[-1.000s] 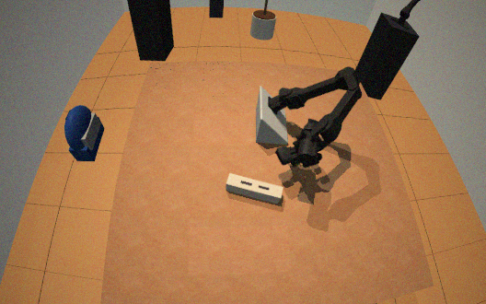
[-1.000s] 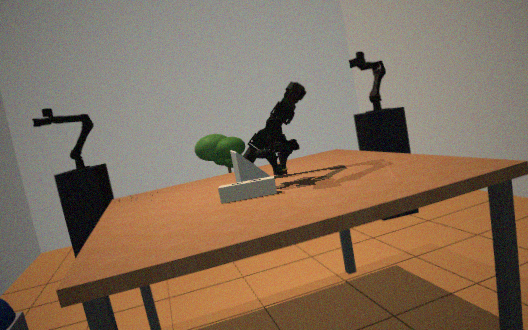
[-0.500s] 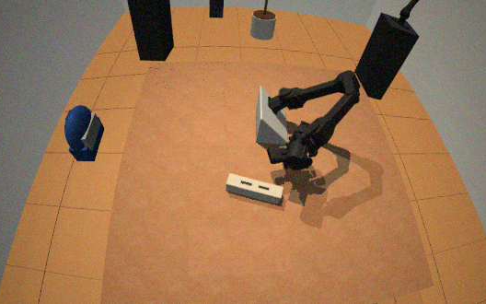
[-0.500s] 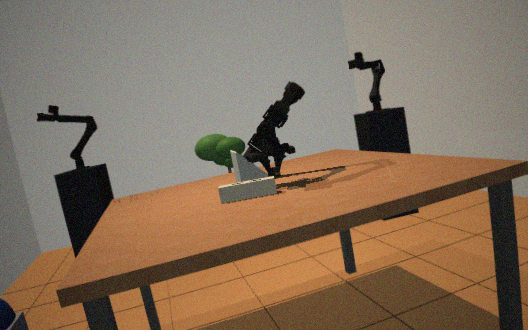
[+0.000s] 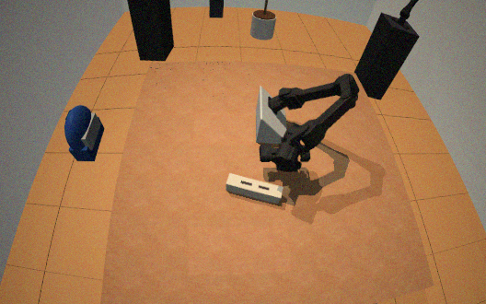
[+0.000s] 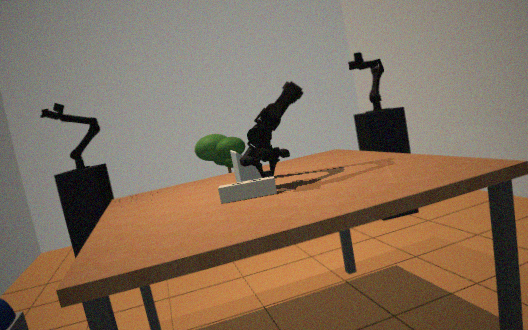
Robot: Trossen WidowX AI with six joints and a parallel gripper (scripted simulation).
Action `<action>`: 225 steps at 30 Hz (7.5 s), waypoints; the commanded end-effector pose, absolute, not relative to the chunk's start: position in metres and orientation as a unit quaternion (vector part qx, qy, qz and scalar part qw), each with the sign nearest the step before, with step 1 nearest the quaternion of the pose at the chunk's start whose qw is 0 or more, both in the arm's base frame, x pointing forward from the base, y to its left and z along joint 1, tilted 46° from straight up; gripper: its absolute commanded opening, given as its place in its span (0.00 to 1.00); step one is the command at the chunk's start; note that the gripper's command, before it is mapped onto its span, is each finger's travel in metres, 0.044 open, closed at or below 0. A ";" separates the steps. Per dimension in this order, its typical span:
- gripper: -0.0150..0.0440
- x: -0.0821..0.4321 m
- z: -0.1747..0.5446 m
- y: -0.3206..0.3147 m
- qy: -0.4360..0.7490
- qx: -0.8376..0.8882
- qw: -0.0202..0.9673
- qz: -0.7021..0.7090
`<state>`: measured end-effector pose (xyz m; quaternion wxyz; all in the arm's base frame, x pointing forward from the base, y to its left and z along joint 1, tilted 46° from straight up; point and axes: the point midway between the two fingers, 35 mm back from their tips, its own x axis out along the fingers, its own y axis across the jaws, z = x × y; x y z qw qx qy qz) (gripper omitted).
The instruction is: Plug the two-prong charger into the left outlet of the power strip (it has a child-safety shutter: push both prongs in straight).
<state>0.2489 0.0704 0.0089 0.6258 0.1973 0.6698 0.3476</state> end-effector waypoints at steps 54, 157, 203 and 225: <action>0.25 0.291 -0.035 0.048 0.708 0.289 0.591 0.258; 0.25 0.310 -0.038 0.047 0.709 0.294 0.589 0.253; 0.25 0.312 -0.038 0.047 0.709 0.294 0.589 0.253; 0.25 0.313 -0.038 0.047 0.709 0.294 0.589 0.253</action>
